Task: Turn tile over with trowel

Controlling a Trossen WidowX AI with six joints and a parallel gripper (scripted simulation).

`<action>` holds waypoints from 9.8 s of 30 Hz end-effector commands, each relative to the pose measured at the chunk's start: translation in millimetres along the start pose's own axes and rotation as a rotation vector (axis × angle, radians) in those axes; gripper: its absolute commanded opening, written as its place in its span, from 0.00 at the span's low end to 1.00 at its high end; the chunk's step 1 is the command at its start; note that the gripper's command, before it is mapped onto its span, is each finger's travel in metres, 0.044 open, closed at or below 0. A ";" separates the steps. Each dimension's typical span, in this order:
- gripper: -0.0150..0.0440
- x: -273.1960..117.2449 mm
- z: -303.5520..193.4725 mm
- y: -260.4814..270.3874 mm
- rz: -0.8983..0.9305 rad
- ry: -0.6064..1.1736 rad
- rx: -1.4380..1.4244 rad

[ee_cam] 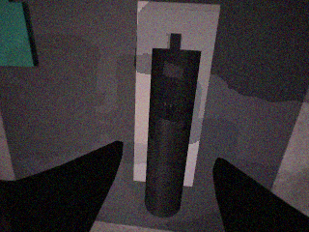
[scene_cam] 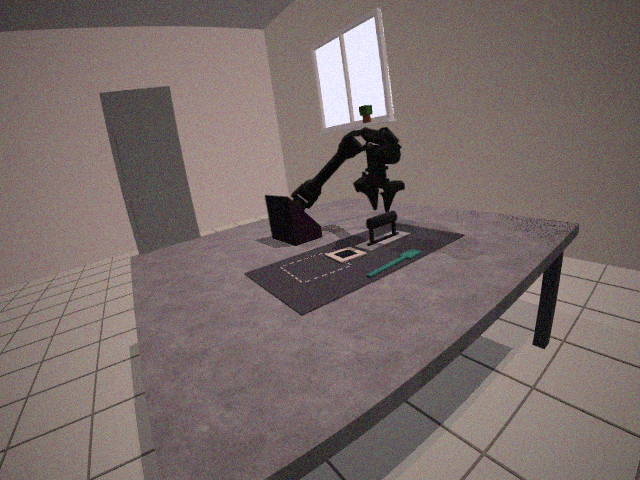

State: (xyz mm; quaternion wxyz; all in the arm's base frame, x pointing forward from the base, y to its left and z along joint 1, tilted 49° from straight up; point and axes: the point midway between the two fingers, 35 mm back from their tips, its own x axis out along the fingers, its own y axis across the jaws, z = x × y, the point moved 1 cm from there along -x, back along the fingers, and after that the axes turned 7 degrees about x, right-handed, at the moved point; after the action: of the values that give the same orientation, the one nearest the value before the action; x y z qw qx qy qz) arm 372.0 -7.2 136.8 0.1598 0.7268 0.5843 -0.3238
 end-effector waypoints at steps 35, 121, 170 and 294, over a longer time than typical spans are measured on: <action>0.67 37.2 -1.8 0.1 -0.005 -0.003 -0.090; 0.76 -6.7 -1.0 1.4 0.004 0.001 0.318; 0.76 3.7 7.5 -12.7 0.192 -0.331 -1.000; 0.35 68.4 16.2 -9.1 -0.010 -1.226 -2.637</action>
State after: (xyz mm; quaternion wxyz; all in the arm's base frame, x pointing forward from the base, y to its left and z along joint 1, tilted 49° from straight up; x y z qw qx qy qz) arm 365.5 36.4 80.7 0.9164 -0.1969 0.2961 0.1839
